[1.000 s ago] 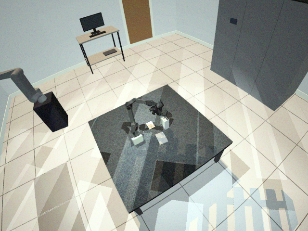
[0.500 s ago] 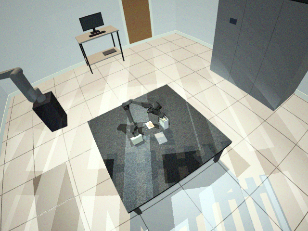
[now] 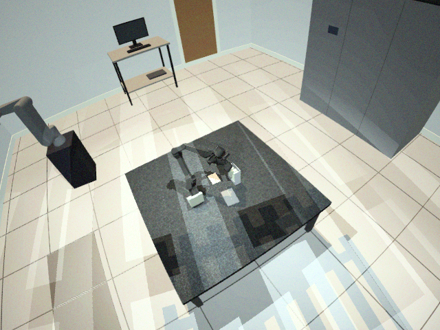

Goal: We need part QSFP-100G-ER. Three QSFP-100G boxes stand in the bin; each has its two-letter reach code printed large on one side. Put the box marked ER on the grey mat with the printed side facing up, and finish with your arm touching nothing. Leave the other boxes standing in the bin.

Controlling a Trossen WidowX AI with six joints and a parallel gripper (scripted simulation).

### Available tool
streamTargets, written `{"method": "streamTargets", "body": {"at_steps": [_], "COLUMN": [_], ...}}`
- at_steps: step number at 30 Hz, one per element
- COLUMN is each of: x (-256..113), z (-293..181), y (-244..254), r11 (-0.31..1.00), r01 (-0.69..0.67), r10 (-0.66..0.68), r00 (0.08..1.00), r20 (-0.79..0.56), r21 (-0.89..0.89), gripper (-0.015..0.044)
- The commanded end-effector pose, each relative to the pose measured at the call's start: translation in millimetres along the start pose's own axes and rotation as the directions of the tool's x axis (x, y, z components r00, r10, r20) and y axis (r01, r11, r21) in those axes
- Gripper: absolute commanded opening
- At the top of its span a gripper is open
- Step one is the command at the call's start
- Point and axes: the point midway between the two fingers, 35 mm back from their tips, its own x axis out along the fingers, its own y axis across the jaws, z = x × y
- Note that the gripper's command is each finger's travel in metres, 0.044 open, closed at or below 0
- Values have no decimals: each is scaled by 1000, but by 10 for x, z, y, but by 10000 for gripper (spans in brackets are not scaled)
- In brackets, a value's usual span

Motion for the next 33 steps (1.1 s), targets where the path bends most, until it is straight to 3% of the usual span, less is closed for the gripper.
{"method": "streamTargets", "body": {"at_steps": [1,13,33], "x": [64,352,383], "z": [-71,-369,-435], "y": [7,22,24], "r11": [1000,1000,1000], "r01": [-5,-8,-8], "r10": [5,8,8], "r00": [1000,1000,1000], "r20": [-2,0,0], "r21": [11,11,12], "gripper": [0,0,0]}}
